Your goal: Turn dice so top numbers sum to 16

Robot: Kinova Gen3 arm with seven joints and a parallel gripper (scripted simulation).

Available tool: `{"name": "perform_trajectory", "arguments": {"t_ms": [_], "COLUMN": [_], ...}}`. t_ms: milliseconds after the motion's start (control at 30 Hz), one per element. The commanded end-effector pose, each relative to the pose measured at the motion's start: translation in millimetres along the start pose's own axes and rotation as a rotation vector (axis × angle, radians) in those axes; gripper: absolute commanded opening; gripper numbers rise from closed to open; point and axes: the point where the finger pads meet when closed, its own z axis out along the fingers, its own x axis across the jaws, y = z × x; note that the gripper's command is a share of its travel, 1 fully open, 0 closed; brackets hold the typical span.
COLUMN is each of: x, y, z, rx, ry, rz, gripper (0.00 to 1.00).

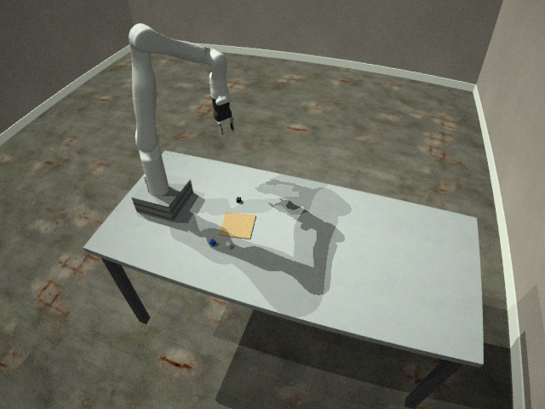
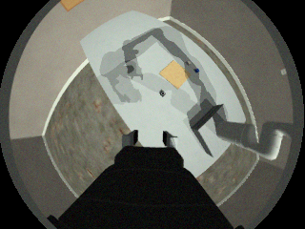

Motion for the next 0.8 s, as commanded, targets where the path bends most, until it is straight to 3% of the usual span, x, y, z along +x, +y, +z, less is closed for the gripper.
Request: {"name": "perform_trajectory", "arguments": {"t_ms": [0, 600, 767], "x": [-0.4, -0.4, 0.0], "y": [0.0, -0.7, -25.2], "z": [-0.5, -0.2, 9.7], "rx": [0.0, 0.0, -0.013], "ry": [-0.002, -0.001, 0.003], "rz": [0.0, 0.003, 0.111], "gripper": [1.0, 1.0, 1.0]}}
